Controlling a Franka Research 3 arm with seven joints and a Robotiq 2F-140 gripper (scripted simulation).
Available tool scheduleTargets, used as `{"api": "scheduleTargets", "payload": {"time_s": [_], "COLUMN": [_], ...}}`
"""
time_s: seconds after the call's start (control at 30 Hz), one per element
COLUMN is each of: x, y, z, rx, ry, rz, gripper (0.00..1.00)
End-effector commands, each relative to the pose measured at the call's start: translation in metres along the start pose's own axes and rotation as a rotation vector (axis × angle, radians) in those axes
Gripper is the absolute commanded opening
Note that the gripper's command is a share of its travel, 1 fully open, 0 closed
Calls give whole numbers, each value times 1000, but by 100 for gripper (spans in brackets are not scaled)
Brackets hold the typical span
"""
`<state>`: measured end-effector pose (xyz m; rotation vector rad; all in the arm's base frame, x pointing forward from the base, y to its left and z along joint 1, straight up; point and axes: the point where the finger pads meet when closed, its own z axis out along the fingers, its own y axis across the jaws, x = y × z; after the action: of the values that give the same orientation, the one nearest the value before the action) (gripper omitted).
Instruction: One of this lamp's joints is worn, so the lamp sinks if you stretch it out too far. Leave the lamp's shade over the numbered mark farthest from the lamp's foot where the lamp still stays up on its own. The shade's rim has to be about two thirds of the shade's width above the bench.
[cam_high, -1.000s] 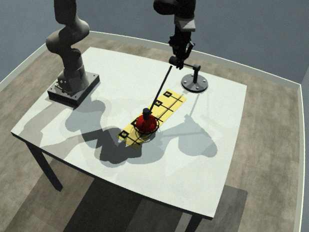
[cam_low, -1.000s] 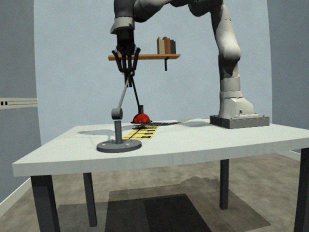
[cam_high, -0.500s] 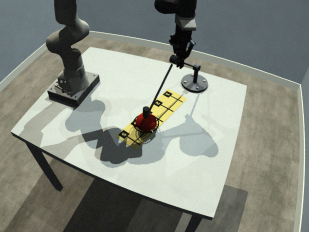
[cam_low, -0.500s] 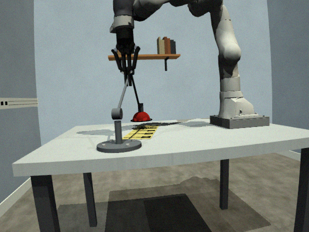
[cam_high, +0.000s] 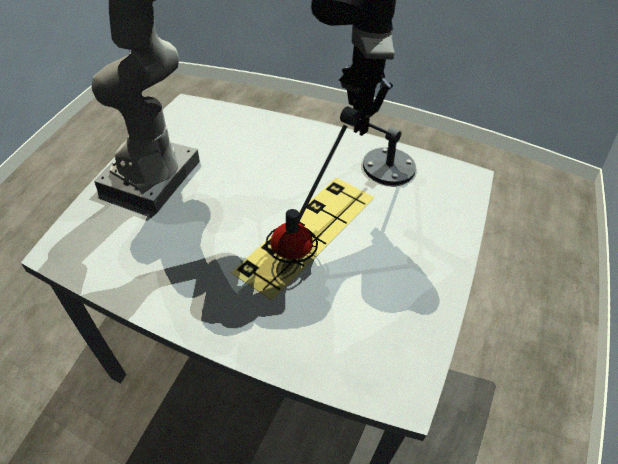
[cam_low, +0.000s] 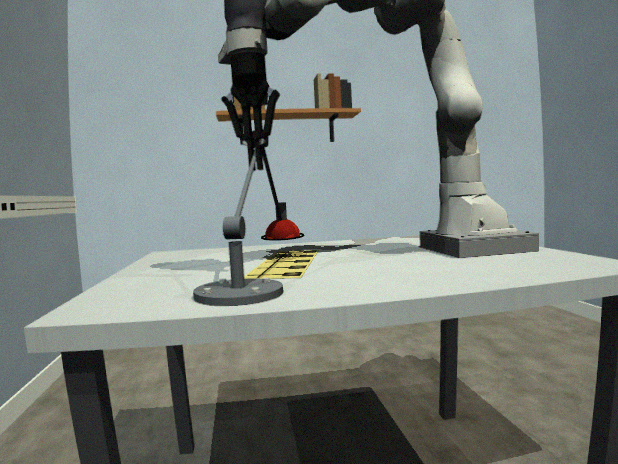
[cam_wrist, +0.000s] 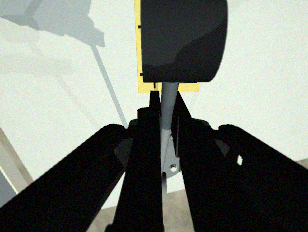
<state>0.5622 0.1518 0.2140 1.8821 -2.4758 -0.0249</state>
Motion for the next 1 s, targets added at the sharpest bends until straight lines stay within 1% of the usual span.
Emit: {"api": "scheduleTargets", "payload": {"time_s": [0.0, 0.63, 0.97], "x": [-11, -22, -24], "y": [0, -1, 0], "z": [-12, -23, -25], "rx": [16, 31, 24], "ry": [-8, -15, -11], "rz": [-11, -22, -16], "gripper": [10, 10, 10]}}
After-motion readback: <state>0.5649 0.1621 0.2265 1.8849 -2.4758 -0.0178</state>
